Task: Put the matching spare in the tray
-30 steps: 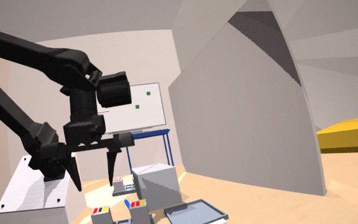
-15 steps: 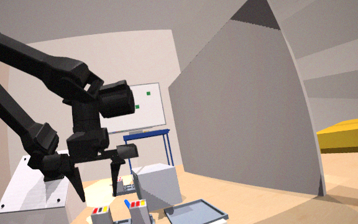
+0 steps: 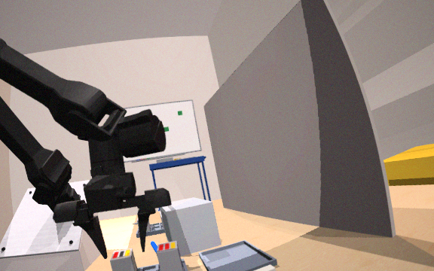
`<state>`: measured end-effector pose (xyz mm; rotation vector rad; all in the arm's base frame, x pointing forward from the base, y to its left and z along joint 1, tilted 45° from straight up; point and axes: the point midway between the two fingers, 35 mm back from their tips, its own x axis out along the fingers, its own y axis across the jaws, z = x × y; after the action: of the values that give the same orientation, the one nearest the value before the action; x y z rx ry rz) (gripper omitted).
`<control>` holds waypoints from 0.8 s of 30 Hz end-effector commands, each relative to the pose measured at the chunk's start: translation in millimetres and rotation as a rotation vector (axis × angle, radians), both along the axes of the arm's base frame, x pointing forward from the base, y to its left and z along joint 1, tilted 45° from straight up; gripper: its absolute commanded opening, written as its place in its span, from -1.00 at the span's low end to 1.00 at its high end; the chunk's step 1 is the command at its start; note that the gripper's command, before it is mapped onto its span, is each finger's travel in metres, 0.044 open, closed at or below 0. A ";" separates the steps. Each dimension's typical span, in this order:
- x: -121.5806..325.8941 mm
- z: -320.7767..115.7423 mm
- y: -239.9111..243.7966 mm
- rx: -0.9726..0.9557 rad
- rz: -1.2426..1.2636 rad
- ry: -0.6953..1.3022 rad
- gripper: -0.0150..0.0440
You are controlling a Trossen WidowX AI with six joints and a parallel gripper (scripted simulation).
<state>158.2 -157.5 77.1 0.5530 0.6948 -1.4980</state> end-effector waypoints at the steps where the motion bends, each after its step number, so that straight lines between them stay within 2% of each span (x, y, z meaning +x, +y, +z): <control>1: -0.7 -5.4 -3.8 0.005 0.003 0.003 0.53; 23: -6.3 -20.8 -24.2 -0.008 0.005 0.005 0.53; 24: -6.7 -19.7 -24.2 -0.012 0.001 0.006 0.44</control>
<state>151.5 -181.8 57.3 0.5390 0.6901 -1.5028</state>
